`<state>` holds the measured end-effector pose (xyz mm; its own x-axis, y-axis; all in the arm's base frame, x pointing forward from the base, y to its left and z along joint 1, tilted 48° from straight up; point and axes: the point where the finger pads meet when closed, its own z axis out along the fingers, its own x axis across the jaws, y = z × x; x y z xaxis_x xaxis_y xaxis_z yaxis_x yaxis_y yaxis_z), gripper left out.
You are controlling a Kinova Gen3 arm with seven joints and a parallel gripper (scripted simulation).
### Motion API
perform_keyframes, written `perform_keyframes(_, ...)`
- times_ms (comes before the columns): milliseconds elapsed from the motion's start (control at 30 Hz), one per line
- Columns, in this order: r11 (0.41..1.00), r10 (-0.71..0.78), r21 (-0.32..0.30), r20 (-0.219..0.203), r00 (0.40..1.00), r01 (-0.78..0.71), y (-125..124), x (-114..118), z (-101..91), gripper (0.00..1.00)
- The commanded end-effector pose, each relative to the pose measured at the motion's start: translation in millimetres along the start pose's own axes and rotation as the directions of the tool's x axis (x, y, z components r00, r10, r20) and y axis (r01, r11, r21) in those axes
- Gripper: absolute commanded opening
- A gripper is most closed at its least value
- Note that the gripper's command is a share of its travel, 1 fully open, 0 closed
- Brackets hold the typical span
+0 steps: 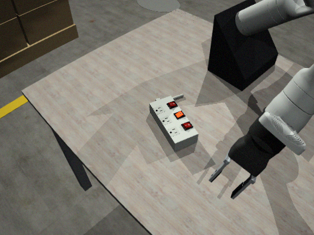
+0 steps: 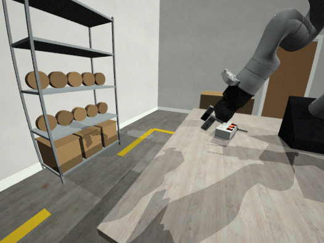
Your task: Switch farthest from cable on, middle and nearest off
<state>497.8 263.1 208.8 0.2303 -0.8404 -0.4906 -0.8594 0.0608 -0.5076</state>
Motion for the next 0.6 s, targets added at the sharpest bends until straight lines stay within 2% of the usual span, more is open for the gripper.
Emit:
perform_keyframes(0, 1.000, 0.010, -0.002, -0.006, 1.000, -0.010, 0.7, 6.8, -0.5, 1.00)
perform_keyframes(100, 1.000, 0.010, -0.002, -0.006, 1.000, -0.010, 0.7, 6.8, -0.5, 1.00)
perform_keyframes(133, 1.000, 0.019, -0.022, 0.007, 1.000, -0.019, 9.3, 14.9, 0.0, 1.00)
perform_keyframes(433, 1.000, 0.019, -0.022, 0.007, 1.000, -0.019, 9.3, 14.9, 0.0, 1.00)
perform_keyframes(467, 0.999, 0.030, -0.046, 0.021, 0.999, -0.030, 19.6, 25.6, 1.1, 1.00)
perform_keyframes(567, 0.999, 0.030, -0.046, 0.021, 0.999, -0.030, 19.6, 25.6, 1.1, 1.00)
